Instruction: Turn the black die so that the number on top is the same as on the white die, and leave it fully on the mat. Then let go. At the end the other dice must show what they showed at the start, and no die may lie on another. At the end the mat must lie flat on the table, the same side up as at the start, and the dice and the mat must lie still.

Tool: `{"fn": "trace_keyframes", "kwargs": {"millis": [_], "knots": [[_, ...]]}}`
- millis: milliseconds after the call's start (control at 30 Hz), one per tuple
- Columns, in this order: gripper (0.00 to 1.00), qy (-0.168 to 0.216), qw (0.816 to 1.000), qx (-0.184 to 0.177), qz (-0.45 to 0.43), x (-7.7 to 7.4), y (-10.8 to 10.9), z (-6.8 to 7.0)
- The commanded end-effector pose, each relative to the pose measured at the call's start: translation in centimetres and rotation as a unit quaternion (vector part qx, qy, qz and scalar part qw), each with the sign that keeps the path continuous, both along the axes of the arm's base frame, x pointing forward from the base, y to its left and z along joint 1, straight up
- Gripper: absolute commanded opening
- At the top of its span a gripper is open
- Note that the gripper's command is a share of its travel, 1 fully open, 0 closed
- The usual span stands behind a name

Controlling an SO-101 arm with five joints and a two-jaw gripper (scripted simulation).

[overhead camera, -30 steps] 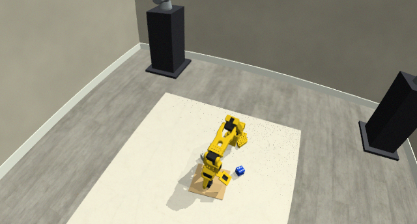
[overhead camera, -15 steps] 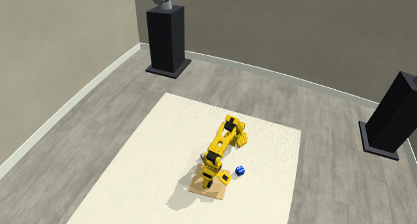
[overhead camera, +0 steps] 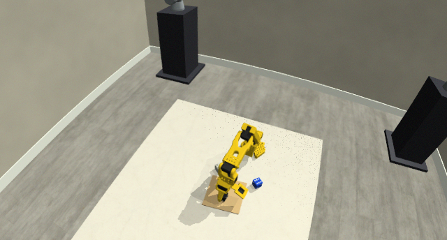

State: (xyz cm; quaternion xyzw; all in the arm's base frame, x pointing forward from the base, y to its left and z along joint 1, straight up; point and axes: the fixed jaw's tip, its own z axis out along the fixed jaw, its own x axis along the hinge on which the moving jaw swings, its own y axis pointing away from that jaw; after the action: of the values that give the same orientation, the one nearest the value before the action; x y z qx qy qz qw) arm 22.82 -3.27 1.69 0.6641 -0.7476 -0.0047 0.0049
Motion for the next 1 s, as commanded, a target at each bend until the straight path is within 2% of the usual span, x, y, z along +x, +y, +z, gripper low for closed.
{"fn": "trace_keyframes", "kwargs": {"millis": [0, 500, 967], "knots": [[0.31, -0.051, 0.999, -0.007, 0.001, 1.43, -0.26, 1.83], [0.2, -0.051, 0.999, -0.007, 0.001, 2.03, -0.33, 1.87], [0.16, -0.051, 0.999, -0.007, 0.001, 2.24, -0.36, 1.87]]}}
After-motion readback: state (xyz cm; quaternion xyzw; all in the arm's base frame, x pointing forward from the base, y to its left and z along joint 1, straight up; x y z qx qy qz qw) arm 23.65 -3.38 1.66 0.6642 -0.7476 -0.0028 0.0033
